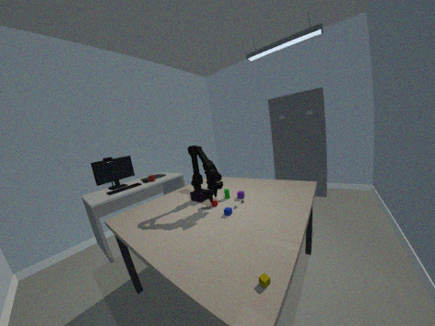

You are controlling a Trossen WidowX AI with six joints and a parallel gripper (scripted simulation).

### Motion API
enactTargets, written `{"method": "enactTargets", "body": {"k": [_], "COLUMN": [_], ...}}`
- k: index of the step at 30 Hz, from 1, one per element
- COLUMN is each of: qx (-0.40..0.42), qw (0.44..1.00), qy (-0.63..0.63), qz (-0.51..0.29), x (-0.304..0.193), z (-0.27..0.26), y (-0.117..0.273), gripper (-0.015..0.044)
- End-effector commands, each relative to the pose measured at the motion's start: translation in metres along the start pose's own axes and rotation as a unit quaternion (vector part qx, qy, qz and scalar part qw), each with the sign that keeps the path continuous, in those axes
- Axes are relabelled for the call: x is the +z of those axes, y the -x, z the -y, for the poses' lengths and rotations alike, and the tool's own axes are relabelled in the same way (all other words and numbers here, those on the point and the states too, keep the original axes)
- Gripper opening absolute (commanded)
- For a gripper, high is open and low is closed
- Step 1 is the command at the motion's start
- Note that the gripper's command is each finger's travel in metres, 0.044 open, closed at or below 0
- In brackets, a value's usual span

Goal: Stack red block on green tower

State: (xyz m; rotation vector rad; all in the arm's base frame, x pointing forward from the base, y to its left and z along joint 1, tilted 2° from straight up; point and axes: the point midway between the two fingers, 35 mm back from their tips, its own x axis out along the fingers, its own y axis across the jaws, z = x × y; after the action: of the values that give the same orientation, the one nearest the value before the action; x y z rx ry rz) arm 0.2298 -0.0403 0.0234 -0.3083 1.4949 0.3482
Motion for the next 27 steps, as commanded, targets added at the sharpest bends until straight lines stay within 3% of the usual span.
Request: {"method": "enactTargets", "body": {"k": [1,27], "qx": [0.0,0.001], "qw": [1.0,1.0], "qy": [0.002,0.002], "qz": [-0.003,-0.003], "x": [-0.001,-0.001], "z": [0.0,-0.001], "y": [-0.005,-0.047], "gripper": [0.044,0.044]}}
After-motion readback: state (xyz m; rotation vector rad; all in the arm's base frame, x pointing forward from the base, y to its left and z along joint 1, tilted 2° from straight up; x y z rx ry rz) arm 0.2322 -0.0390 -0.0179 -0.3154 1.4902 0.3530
